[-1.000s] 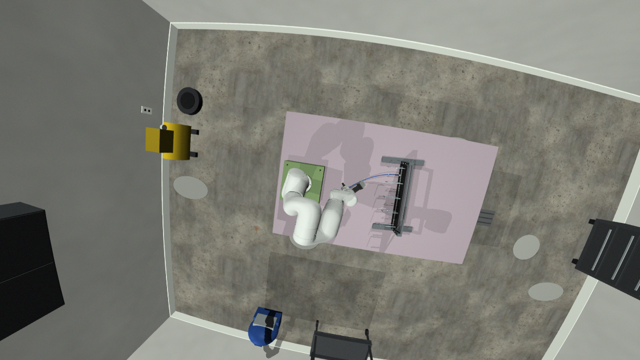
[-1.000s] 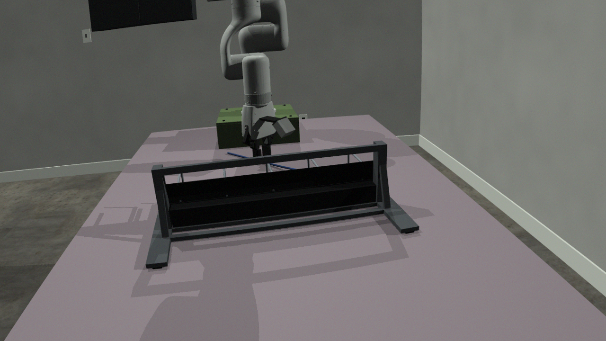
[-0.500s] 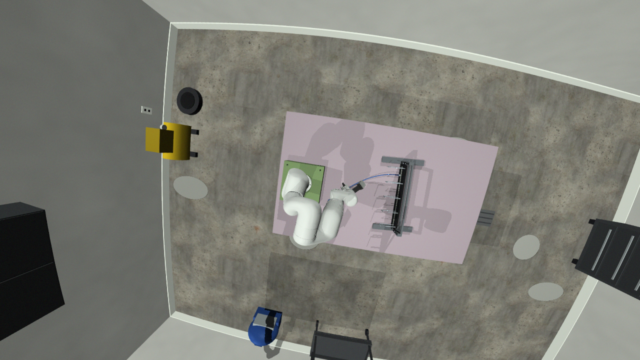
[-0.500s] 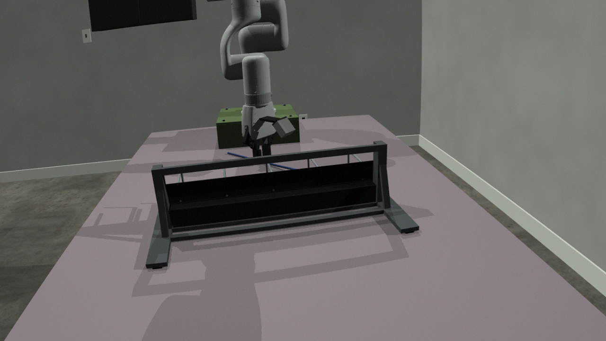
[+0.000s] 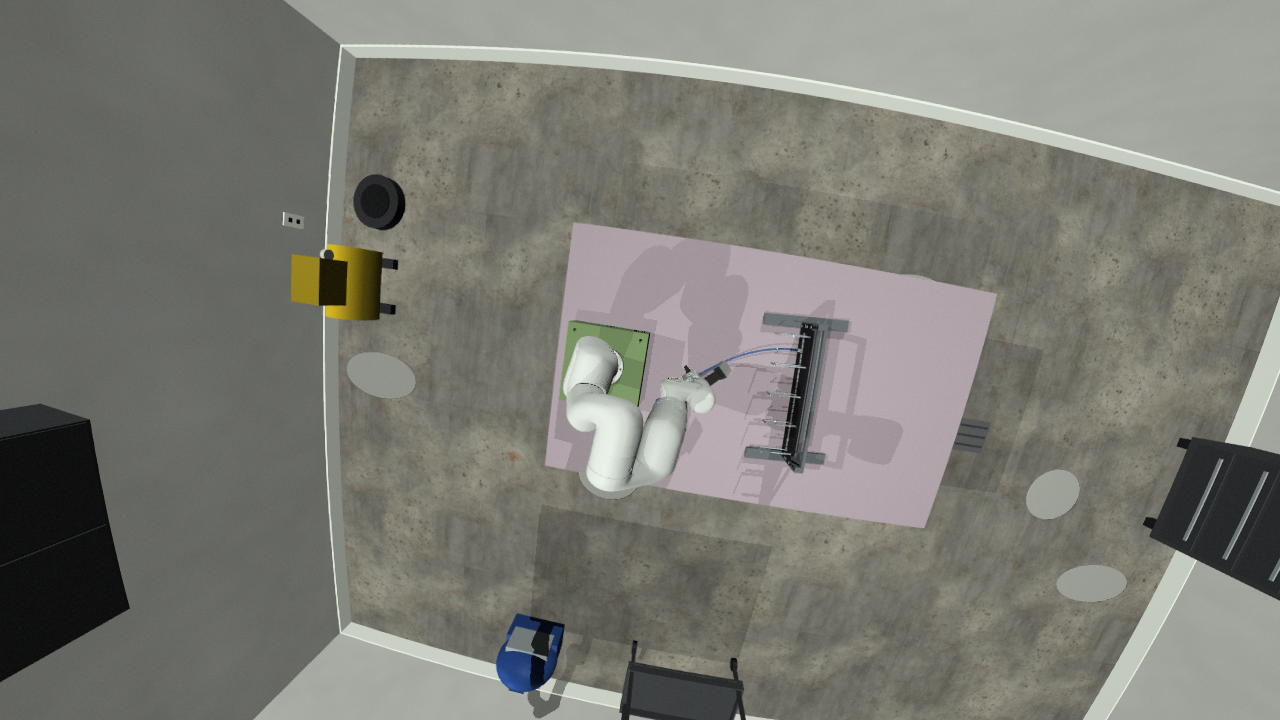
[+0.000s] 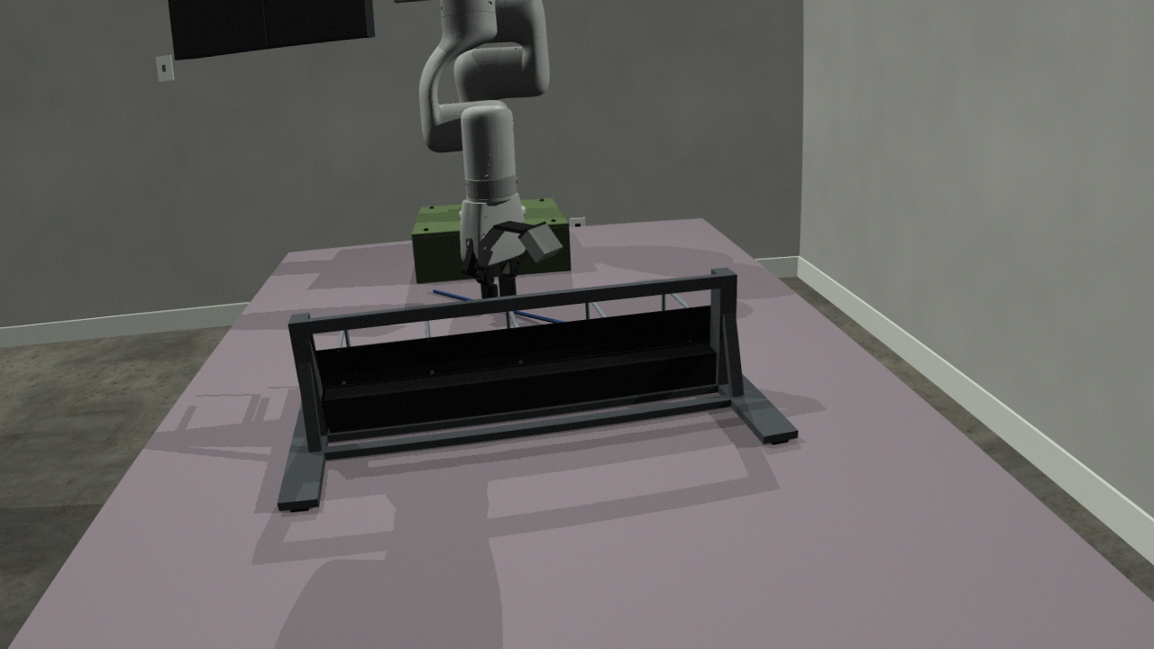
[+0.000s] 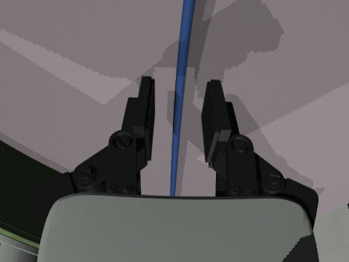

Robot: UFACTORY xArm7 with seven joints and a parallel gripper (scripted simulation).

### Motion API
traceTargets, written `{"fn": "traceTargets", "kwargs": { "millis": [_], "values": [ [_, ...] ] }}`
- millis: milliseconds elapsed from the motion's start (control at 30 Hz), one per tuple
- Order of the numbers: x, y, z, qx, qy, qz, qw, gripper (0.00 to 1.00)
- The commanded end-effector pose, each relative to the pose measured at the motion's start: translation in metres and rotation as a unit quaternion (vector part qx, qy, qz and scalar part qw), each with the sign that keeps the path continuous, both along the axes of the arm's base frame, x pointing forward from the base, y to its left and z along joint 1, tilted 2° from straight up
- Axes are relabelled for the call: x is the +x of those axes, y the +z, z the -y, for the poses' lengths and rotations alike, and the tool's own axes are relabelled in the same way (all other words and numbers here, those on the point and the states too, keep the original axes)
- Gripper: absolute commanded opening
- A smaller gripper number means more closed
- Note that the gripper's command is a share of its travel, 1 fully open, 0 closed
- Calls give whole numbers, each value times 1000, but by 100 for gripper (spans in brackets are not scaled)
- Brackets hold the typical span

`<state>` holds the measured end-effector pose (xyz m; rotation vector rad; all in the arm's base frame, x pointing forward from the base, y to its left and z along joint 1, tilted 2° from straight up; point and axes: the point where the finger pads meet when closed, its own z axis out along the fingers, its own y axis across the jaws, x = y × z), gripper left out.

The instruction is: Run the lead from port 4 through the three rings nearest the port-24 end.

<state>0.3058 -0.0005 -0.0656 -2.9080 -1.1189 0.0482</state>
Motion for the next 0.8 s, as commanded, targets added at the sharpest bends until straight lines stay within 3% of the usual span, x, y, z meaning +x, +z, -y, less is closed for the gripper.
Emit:
{"fn": "traceTargets", "kwargs": {
  "millis": [0, 767],
  "values": [
    [1, 1, 0, 0, 0, 1, 1000, 33],
    [1, -2, 0, 0, 0, 1, 1000, 33]
  ]
}}
